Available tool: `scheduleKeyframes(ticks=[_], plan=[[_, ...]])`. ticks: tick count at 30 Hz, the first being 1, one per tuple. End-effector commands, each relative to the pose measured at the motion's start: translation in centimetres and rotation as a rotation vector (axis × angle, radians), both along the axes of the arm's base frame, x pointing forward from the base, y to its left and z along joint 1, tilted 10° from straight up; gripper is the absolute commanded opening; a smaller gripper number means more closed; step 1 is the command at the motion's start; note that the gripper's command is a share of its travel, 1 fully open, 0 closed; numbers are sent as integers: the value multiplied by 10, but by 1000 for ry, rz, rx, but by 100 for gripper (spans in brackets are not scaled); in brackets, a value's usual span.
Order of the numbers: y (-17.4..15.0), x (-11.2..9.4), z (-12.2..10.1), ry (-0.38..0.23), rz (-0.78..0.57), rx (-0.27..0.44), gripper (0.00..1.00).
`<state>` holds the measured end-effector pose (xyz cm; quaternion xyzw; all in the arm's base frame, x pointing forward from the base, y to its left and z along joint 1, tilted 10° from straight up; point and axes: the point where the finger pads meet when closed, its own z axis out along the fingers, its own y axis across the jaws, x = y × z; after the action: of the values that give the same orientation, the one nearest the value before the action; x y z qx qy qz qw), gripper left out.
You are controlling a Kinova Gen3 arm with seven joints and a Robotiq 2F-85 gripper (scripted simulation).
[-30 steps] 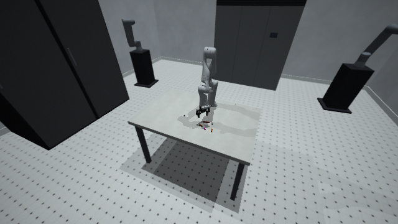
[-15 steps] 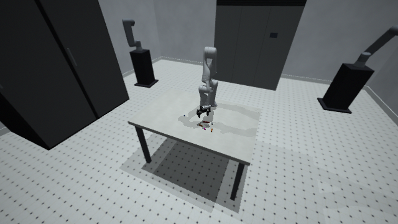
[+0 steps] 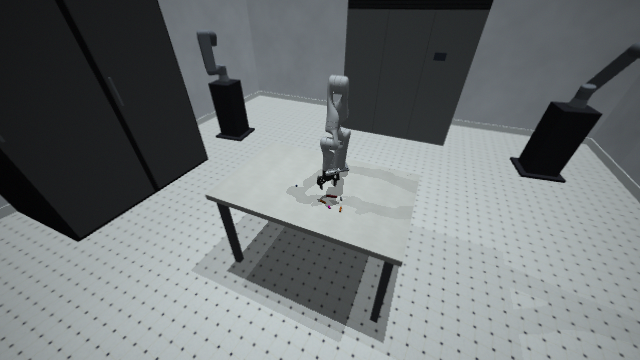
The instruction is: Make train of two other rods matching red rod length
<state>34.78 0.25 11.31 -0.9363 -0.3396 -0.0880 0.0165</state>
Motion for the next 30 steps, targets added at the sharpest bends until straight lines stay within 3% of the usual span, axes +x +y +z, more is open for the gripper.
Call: scheduleKeyframes(ticks=[1,30], plan=[[2,-1,0,-1,-4,1,100],[9,-5,0,3,-28,7,100]])
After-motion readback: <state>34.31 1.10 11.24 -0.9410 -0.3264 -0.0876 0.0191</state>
